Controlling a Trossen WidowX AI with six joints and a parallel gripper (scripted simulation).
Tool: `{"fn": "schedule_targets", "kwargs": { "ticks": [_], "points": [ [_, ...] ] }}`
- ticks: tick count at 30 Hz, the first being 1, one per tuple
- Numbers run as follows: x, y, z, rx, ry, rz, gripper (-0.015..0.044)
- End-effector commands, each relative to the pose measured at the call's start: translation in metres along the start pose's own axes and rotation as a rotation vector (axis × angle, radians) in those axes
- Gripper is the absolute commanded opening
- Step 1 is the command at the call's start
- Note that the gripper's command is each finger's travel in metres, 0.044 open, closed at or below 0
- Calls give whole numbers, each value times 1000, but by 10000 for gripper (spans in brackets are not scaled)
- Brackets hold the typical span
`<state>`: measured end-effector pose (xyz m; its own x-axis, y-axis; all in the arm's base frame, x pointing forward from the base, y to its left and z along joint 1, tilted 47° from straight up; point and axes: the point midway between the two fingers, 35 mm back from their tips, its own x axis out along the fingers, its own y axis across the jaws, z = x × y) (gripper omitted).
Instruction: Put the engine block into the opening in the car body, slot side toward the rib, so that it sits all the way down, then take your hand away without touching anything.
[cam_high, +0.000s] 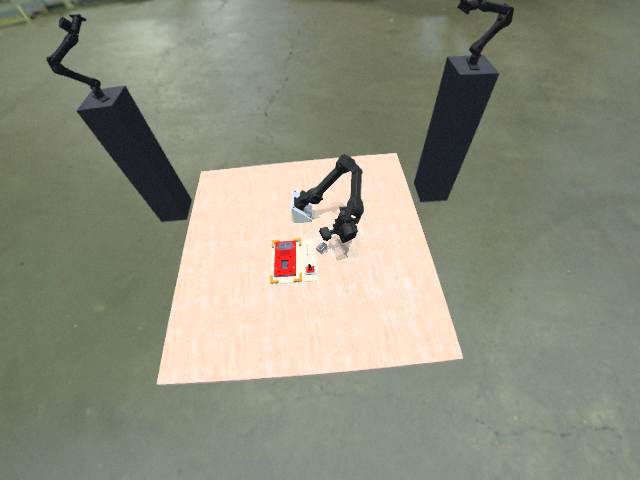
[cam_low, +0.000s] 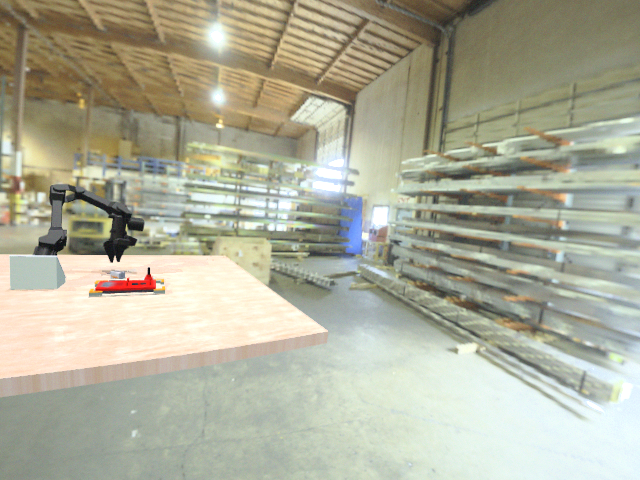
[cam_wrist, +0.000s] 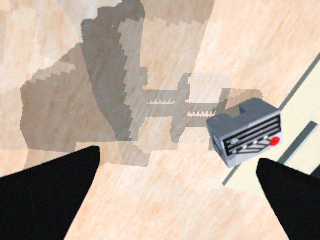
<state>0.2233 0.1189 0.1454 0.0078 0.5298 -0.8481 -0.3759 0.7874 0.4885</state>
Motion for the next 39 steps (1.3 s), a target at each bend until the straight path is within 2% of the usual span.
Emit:
{"fn": "schedule_targets", "kwargs": {
  "ticks": [1, 29, 36, 39],
  "points": [
    [1, -12, -4, 140, 12, 29, 440],
    [-18, -85, -17, 1070, -13, 267, 440],
    [-19, -86, -17, 1092, -13, 275, 440],
    [-2, -83, -14, 1092, -14, 274, 440]
  ]
}}
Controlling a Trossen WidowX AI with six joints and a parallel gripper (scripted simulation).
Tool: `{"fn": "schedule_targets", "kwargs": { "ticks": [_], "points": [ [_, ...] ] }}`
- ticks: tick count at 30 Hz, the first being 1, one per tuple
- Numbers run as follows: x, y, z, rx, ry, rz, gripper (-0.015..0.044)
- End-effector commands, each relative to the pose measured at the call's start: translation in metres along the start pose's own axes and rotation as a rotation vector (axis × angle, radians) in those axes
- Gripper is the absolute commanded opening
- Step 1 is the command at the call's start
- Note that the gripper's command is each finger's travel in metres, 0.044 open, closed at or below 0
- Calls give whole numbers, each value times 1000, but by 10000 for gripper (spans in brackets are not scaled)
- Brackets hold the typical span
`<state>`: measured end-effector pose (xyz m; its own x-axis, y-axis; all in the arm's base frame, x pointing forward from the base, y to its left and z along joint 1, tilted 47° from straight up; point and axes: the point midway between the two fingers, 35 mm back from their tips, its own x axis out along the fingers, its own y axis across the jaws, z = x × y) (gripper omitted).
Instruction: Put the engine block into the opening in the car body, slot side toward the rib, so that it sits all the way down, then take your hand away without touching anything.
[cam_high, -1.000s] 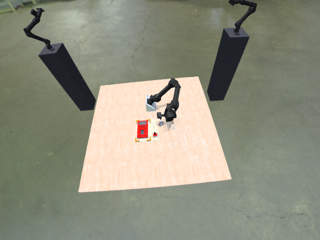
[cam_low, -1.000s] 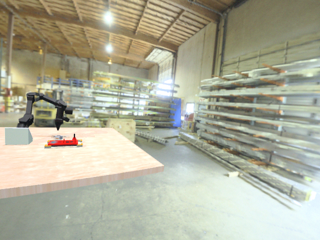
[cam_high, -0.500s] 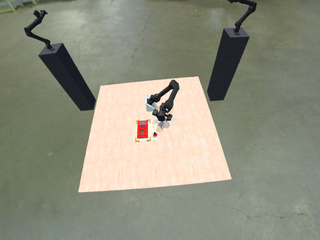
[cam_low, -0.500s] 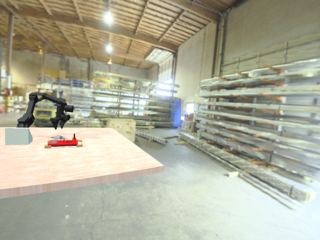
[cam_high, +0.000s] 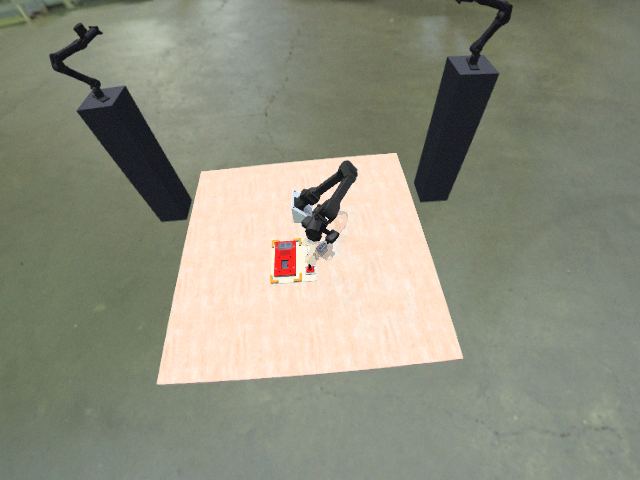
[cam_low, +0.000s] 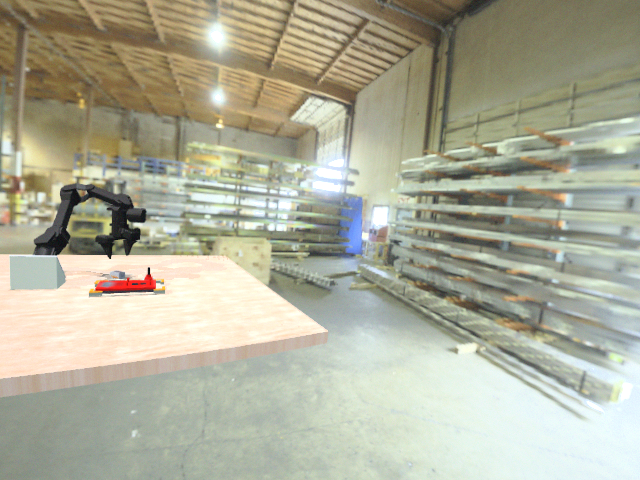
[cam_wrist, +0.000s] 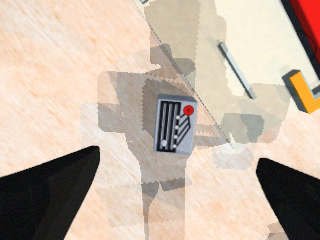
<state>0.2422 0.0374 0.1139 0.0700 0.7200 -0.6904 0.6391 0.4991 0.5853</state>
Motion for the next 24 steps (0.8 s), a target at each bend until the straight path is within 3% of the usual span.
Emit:
{"fn": "schedule_targets", "kwargs": {
  "ticks": [1, 24],
  "points": [
    [25, -1, -2, 9, 11, 2, 440],
    [66, -1, -4, 8, 12, 3, 440]
  ]
}}
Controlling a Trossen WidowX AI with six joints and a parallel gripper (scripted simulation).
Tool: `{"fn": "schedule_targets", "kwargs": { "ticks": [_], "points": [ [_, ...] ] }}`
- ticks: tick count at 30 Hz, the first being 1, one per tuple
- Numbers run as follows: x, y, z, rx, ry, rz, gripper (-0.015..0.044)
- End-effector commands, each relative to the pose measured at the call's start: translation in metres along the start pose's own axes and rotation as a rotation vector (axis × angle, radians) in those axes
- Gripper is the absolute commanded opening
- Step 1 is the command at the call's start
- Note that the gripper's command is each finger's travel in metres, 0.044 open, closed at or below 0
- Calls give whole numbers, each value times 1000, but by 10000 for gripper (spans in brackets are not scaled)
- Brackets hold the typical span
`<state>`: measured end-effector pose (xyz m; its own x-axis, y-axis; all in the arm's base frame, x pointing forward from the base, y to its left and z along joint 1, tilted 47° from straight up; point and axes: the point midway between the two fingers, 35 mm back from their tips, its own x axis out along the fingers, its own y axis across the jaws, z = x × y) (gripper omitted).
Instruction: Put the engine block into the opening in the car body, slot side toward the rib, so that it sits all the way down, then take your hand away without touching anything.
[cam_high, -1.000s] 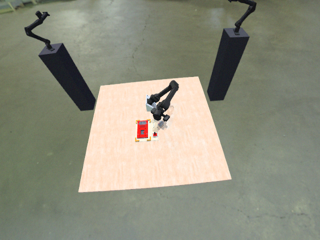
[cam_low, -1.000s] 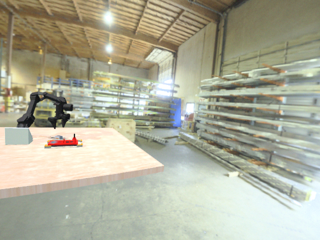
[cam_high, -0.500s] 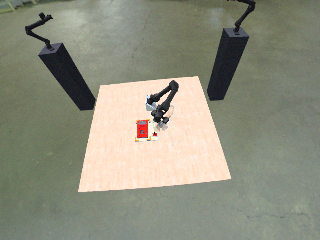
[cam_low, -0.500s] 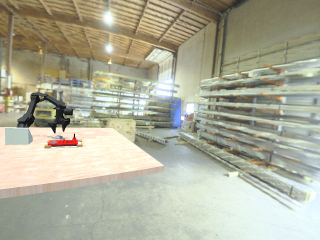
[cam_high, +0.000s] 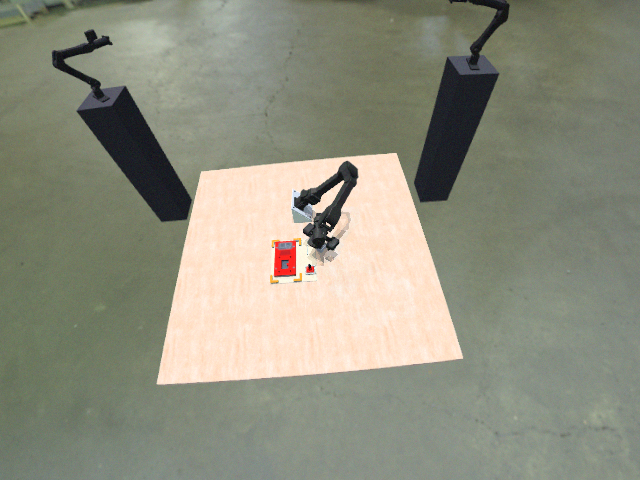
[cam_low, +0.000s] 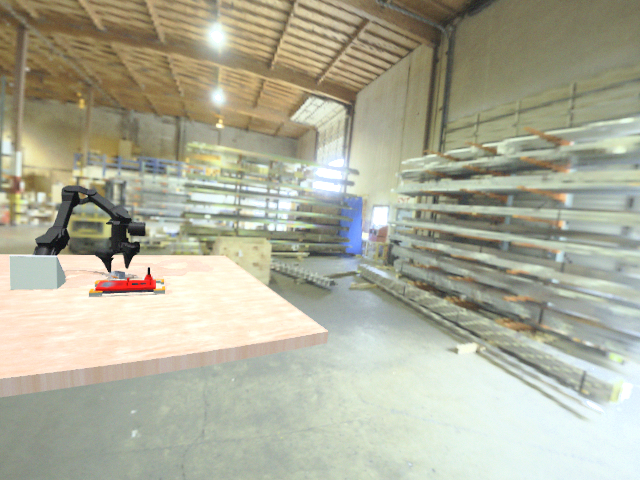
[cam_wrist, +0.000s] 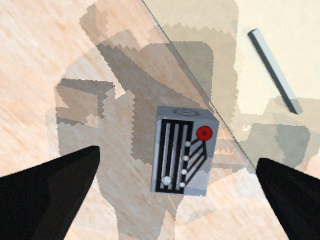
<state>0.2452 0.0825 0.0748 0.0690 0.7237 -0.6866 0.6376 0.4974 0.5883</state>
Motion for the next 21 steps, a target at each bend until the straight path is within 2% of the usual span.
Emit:
{"fn": "schedule_targets", "kwargs": {
  "ticks": [1, 7, 18, 21],
  "points": [
    [8, -2, -2, 10, 8, 0, 440],
    [15, -3, -2, 10, 9, 1, 440],
    [15, -3, -2, 10, 9, 1, 151],
    [15, -3, -2, 10, 9, 1, 131]
  ]
}}
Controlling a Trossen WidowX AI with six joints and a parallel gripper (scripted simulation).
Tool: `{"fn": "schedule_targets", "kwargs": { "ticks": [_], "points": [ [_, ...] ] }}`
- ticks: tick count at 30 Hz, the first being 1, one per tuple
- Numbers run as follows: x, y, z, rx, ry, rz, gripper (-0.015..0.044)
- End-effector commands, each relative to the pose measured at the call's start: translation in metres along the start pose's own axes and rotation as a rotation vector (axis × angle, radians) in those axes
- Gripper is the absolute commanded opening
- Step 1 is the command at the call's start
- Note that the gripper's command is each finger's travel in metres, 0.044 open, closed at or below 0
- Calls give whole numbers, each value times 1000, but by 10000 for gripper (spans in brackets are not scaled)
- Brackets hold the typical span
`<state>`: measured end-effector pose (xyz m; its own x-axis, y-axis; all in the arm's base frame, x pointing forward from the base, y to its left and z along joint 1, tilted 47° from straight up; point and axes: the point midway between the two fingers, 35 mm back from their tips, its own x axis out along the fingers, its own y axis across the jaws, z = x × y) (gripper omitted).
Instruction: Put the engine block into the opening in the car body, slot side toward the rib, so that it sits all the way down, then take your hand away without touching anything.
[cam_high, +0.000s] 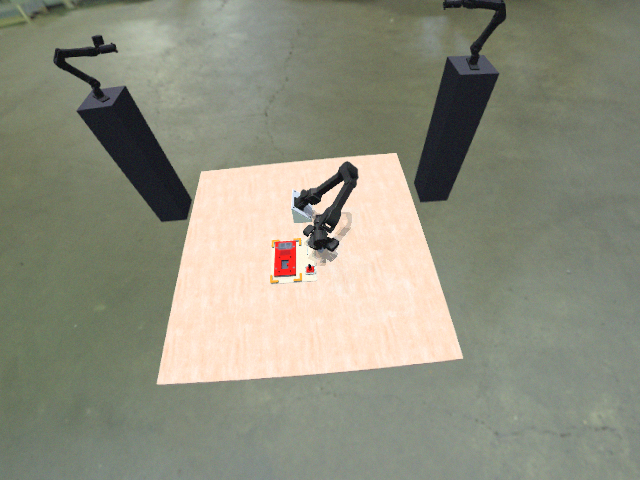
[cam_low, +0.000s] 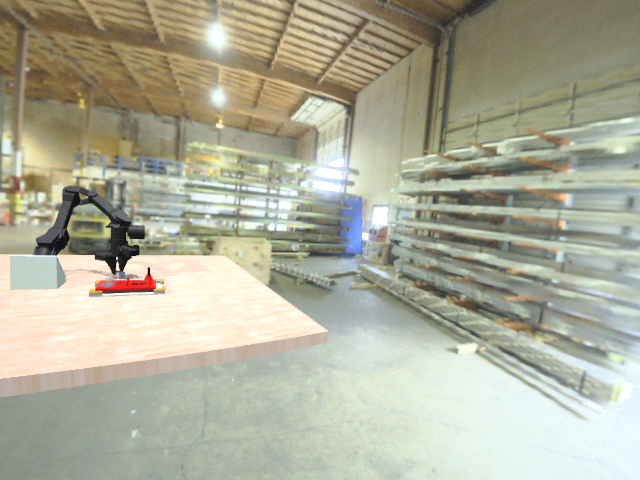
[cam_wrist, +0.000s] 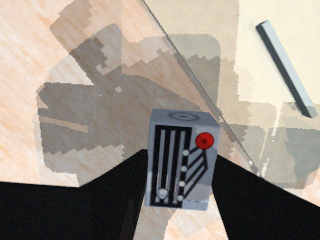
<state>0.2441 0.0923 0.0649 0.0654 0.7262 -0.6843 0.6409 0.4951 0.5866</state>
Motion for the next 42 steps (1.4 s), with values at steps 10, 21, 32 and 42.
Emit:
{"fn": "schedule_targets", "kwargs": {
  "ticks": [10, 21, 32, 42],
  "points": [
    [-9, 1, 3, 6, -1, -3, 0],
    [-41, 4, 10, 7, -9, -11, 0],
    [-75, 6, 12, 8, -9, -13, 0],
    [-106, 6, 10, 8, -3, -9, 0]
  ]
}}
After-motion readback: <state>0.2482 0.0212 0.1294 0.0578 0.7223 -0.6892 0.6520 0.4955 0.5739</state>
